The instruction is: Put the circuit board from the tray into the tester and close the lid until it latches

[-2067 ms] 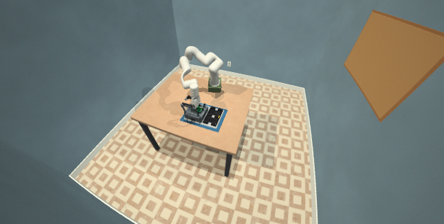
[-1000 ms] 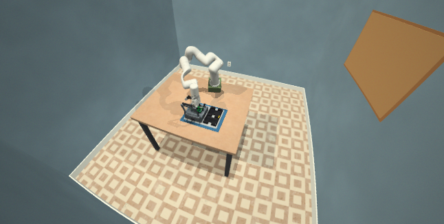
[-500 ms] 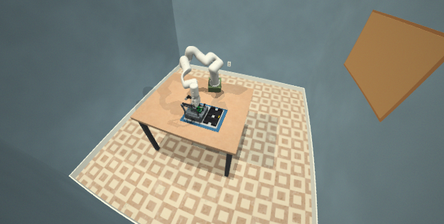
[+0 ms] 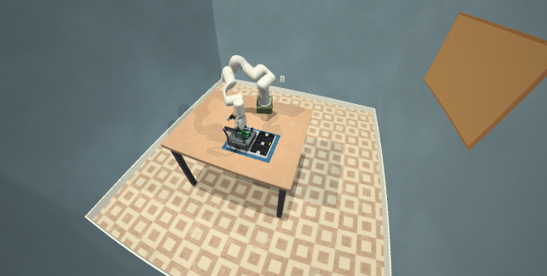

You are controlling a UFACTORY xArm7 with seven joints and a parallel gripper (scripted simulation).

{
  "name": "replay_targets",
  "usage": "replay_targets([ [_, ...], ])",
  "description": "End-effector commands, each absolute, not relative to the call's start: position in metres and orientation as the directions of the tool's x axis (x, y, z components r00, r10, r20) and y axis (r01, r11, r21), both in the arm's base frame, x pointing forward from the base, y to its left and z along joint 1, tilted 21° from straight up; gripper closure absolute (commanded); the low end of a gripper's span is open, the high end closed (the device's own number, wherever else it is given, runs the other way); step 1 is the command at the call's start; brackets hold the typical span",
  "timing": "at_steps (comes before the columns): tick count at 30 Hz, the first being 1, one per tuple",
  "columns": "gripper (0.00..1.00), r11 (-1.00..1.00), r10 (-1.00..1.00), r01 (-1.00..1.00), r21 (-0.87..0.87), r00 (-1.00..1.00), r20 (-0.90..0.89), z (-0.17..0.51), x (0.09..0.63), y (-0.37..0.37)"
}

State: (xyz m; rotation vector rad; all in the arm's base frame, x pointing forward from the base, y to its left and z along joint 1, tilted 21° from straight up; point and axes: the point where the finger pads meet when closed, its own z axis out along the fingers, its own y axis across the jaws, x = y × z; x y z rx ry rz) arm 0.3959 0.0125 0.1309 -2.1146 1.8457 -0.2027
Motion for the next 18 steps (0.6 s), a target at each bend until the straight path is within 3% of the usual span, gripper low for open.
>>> replay_targets([
  [1,0.00,-0.109,-0.983,-0.936,-0.336,0.152,-0.105,0.151,0.390,0.009],
  [18,0.00,-0.109,-0.983,-0.936,-0.336,0.152,-0.105,0.226,0.364,-0.003],
])
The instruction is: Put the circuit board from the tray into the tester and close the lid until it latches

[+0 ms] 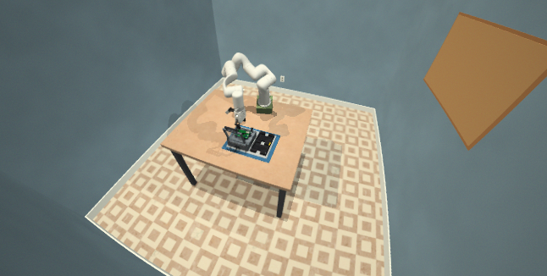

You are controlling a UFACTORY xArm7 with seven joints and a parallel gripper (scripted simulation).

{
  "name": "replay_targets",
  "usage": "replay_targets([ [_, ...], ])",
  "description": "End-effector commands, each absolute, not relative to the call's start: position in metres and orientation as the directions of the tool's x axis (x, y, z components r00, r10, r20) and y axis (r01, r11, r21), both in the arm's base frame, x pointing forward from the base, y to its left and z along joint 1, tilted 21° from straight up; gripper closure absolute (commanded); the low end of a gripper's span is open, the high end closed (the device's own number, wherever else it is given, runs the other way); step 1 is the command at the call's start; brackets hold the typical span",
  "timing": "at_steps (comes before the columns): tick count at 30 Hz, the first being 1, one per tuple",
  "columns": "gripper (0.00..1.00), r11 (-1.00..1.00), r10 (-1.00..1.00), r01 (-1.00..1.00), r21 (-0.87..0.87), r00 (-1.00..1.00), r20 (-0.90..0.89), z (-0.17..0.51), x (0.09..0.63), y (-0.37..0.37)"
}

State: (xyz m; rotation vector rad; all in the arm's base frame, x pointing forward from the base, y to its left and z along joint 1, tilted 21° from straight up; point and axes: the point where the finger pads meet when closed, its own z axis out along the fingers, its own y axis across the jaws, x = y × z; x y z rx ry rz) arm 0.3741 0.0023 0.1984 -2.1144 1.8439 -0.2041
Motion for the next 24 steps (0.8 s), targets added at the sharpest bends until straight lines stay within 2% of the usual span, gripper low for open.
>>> replay_targets([
  [1,0.00,-0.109,-0.983,-0.936,-0.336,0.152,-0.105,0.231,0.362,-0.004],
  [24,0.00,-0.109,-0.983,-0.936,-0.336,0.152,-0.105,0.317,0.333,-0.017],
])
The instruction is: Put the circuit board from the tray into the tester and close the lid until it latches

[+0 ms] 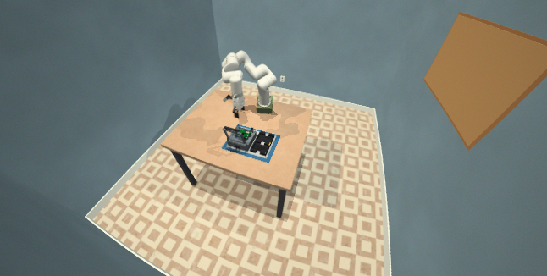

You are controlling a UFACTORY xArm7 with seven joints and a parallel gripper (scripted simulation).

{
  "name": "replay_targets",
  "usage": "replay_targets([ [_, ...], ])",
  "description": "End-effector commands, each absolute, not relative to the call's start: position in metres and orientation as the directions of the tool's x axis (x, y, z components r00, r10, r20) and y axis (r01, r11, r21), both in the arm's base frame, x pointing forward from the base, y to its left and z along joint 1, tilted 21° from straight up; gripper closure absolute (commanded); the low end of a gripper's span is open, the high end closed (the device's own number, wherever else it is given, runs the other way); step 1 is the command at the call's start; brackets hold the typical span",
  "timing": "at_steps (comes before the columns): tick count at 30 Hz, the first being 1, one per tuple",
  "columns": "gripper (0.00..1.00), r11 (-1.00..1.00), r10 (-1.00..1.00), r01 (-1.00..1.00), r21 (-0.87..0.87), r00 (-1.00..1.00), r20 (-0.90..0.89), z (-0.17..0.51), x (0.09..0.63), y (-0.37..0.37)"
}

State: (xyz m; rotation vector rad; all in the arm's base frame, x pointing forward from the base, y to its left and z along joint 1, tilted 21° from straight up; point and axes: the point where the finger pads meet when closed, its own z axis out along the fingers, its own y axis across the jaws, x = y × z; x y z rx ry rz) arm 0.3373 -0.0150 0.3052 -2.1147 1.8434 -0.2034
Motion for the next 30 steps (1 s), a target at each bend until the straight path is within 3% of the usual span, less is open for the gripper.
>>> replay_targets([
  [1,0.00,-0.109,-0.983,-0.936,-0.336,0.152,-0.105,0.3169,0.3333,-0.0175],
  [12,0.00,-0.109,-0.983,-0.936,-0.336,0.152,-0.105,0.3247,0.3306,-0.0187],
  [13,0.49,-0.109,-0.983,-0.936,-0.336,0.152,-0.105,0.3247,0.3306,-0.0187],
  [30,0.49,-0.109,-0.983,-0.936,-0.336,0.152,-0.105,0.3263,0.3352,-0.0182],
])
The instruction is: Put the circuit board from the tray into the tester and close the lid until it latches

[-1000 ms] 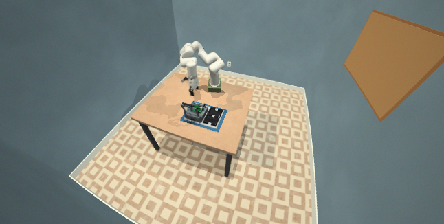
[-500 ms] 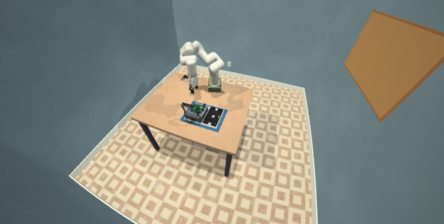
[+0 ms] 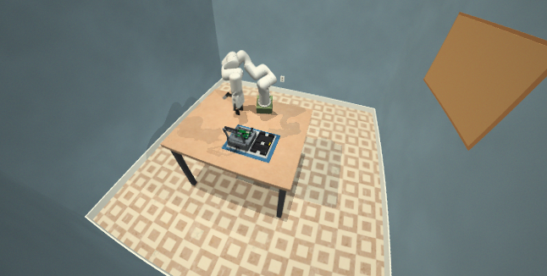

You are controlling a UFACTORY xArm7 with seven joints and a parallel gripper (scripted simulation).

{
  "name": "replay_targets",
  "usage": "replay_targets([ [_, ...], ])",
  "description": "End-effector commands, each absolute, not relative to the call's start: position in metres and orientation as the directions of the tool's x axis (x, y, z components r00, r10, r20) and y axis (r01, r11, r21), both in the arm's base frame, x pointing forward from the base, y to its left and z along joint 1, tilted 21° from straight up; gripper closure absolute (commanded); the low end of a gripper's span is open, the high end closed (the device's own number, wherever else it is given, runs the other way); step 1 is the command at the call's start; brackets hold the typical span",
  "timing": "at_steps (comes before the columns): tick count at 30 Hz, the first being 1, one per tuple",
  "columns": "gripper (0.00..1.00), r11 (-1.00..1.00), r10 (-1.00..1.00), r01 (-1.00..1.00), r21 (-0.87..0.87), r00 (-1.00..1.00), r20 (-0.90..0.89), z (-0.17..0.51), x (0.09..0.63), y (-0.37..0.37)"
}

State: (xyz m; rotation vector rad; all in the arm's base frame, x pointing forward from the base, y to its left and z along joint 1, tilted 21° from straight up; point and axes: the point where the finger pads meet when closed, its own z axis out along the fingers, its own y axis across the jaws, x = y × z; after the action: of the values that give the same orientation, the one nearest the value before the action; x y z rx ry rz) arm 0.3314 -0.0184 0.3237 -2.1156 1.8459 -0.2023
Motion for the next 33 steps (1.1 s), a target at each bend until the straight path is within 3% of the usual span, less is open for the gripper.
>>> replay_targets([
  [1,0.49,-0.109,-0.983,-0.936,-0.336,0.152,-0.105,0.327,0.337,-0.018],
  [33,0.49,-0.109,-0.983,-0.936,-0.336,0.152,-0.105,0.371,0.460,-0.003],
])
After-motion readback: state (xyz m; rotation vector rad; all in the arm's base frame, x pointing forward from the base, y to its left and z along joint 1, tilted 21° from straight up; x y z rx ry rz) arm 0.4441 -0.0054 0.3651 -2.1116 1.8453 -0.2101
